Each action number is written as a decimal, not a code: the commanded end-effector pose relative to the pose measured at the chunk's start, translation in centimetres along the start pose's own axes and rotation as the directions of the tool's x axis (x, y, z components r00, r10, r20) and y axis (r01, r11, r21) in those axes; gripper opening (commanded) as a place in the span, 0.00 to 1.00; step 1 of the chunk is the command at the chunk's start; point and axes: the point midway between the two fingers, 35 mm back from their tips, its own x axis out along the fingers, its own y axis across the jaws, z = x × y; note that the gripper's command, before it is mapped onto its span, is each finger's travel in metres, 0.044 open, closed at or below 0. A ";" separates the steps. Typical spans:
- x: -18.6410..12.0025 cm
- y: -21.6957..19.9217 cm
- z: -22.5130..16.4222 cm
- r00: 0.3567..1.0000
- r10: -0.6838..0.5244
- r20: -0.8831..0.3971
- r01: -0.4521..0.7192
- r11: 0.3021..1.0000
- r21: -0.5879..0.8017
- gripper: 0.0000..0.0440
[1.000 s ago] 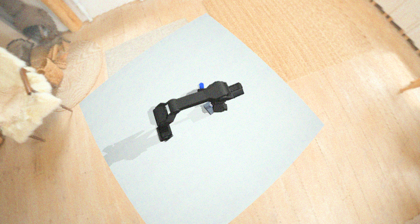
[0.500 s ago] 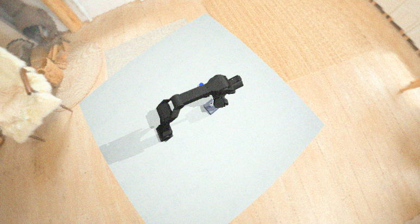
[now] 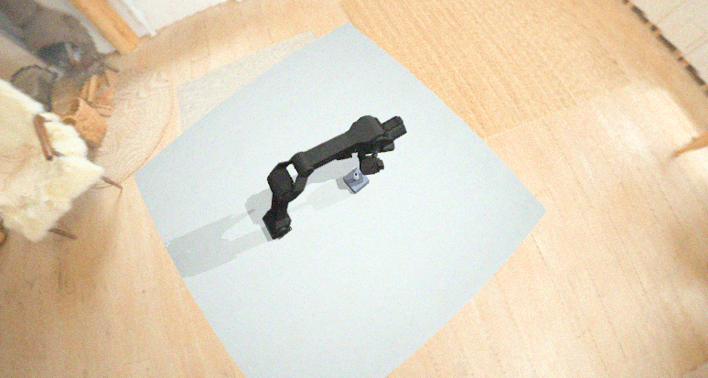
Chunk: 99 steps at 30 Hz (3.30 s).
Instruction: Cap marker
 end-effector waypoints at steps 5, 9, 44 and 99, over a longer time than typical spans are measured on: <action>0.8 -0.1 -0.9 0.999 -0.004 0.042 0.005 1.000 -0.019 0.75; 1.2 -0.2 -1.3 0.998 -0.007 0.064 0.009 1.000 -0.028 0.75; 6.1 -2.0 -4.8 0.968 -0.011 0.250 0.044 0.991 -0.128 0.73; 9.8 -5.0 -5.1 0.921 0.022 0.389 0.119 0.935 -0.333 0.19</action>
